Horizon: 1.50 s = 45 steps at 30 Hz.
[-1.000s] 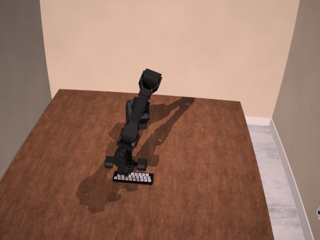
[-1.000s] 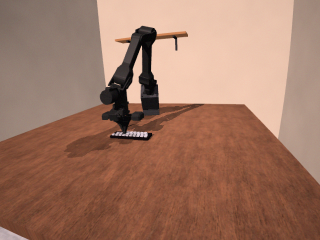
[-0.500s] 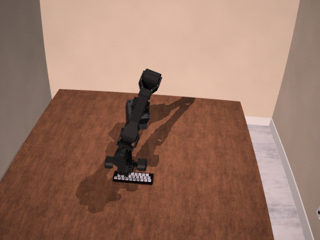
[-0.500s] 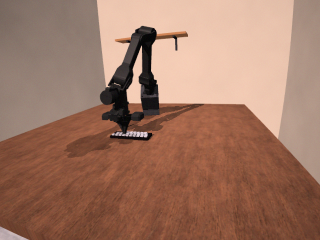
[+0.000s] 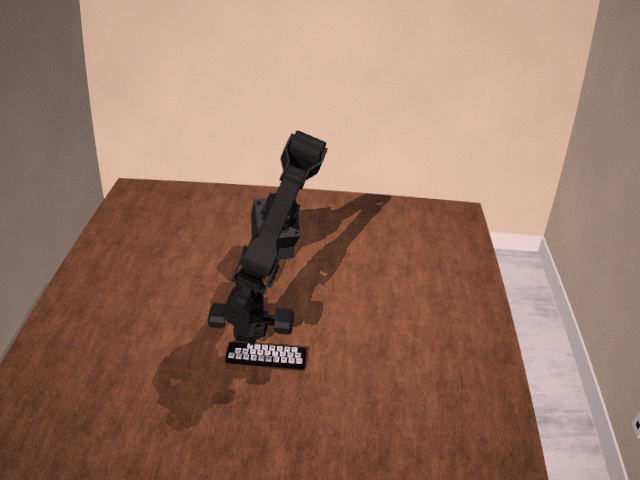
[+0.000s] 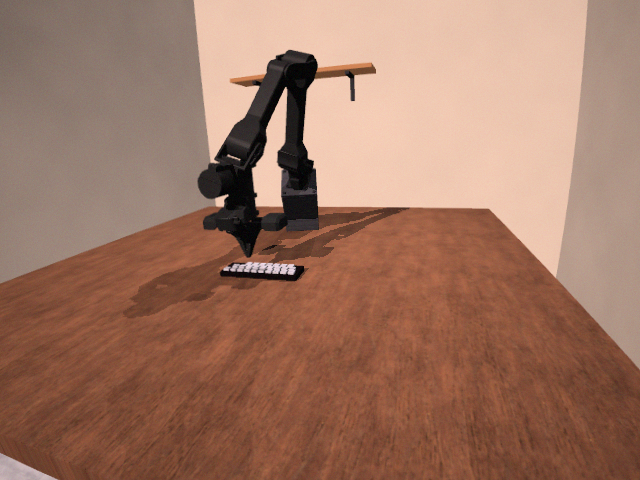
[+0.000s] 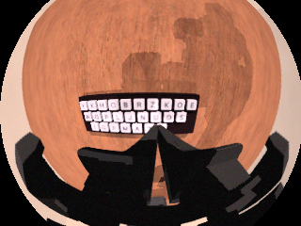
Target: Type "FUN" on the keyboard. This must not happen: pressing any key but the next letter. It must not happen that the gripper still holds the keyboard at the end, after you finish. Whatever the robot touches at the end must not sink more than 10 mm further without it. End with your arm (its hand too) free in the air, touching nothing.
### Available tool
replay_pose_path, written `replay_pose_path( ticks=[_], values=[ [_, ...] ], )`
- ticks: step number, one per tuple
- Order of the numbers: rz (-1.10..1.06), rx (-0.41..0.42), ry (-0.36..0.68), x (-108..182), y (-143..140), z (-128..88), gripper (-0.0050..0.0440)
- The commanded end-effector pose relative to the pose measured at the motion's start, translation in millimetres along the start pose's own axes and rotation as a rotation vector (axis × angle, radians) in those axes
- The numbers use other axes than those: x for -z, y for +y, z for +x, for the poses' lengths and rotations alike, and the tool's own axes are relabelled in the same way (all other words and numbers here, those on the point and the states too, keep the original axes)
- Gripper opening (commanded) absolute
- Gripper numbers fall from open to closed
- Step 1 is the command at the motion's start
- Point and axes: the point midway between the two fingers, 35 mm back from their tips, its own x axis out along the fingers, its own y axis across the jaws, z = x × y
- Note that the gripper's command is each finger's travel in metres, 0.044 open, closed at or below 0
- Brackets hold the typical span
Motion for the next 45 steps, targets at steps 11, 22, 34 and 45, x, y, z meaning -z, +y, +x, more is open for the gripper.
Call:
replay_pose_path(
  ticks=[11,22,34,45],
  values=[
    [-0.008,-0.001,-0.015,-3,18,-10,0.0],
    [-0.008,-0.001,-0.015,-4,18,9,0.0],
    [-0.008,-0.001,-0.015,-4,18,23,0.0],
    [-0.008,-0.001,-0.015,-4,18,23,0.0]
  ],
)
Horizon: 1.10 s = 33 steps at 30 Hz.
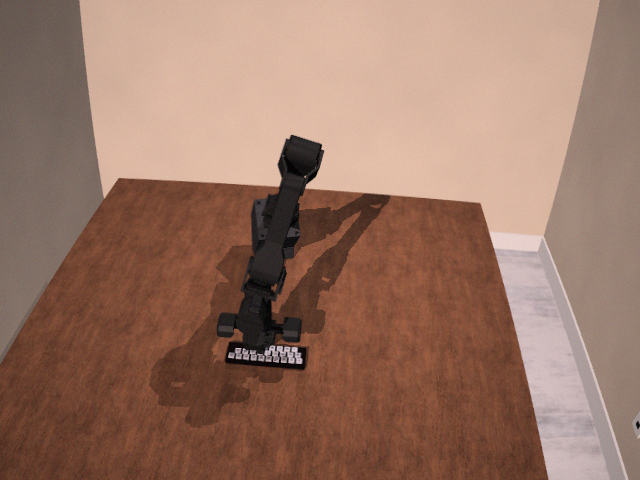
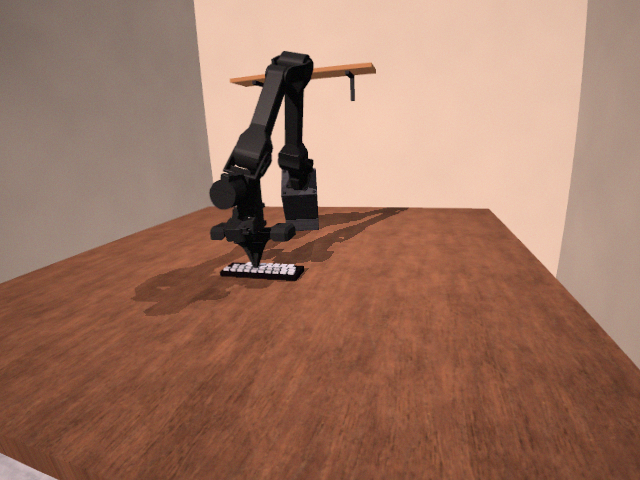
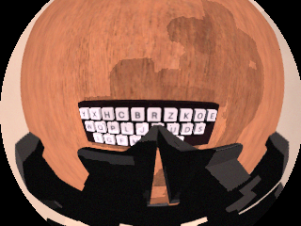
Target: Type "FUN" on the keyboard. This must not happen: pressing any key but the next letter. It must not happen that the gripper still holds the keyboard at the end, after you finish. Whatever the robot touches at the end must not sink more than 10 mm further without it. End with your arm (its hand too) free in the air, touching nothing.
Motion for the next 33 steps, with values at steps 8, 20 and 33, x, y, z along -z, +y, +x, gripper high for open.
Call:
replay_pose_path(
  ticks=[8,20,33],
  values=[
    [0.006,0.003,0.005,1.1,-0.3,0.9,0.0],
    [0.006,0.003,0.004,1.1,-0.4,2.1,0.0],
    [0.006,0.003,0.004,0.8,-0.5,-4.0,0.0]
  ],
)
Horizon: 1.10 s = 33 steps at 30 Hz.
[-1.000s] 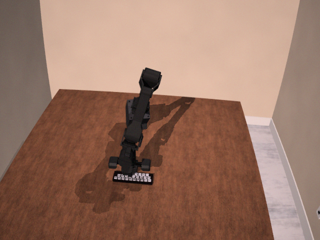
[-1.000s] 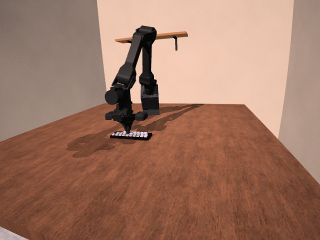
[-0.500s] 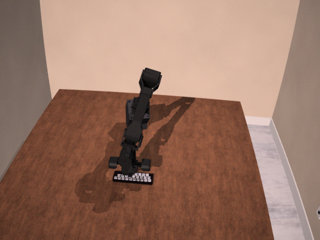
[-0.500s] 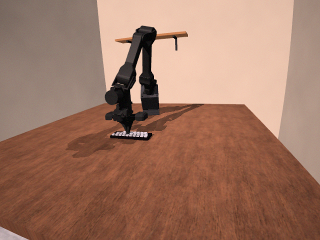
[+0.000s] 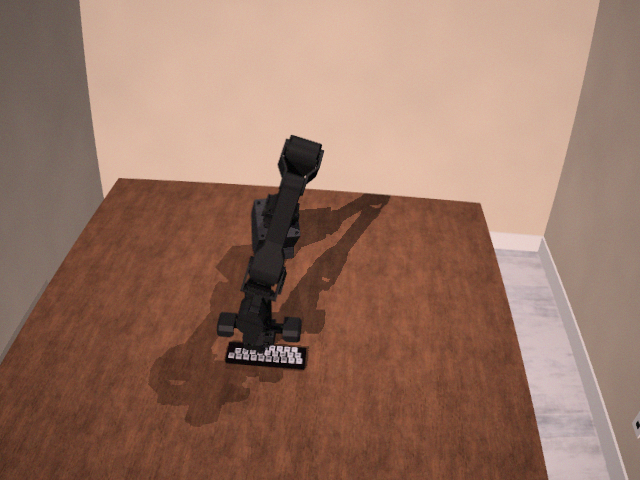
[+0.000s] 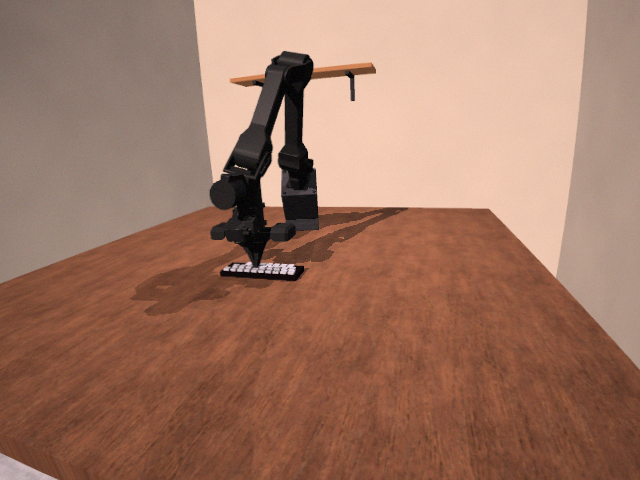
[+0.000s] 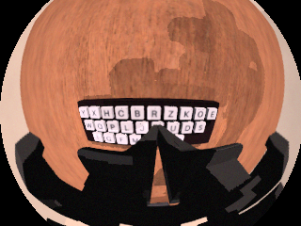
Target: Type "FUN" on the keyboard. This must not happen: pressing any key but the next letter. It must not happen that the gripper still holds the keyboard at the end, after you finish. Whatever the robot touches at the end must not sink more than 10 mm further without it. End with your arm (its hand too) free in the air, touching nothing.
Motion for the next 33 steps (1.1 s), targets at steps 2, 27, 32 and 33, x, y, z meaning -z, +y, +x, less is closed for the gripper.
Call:
replay_pose_path(
  ticks=[2,27,32,33],
  values=[
    [0.002,0.002,-0.004,-1,0,-9,0.0],
    [0.002,0.003,-0.004,28,48,-27,0.0],
    [0.002,0.003,-0.004,28,48,-27,0.0],
    [0.002,0.003,-0.004,28,48,-27,0.0]
  ],
)
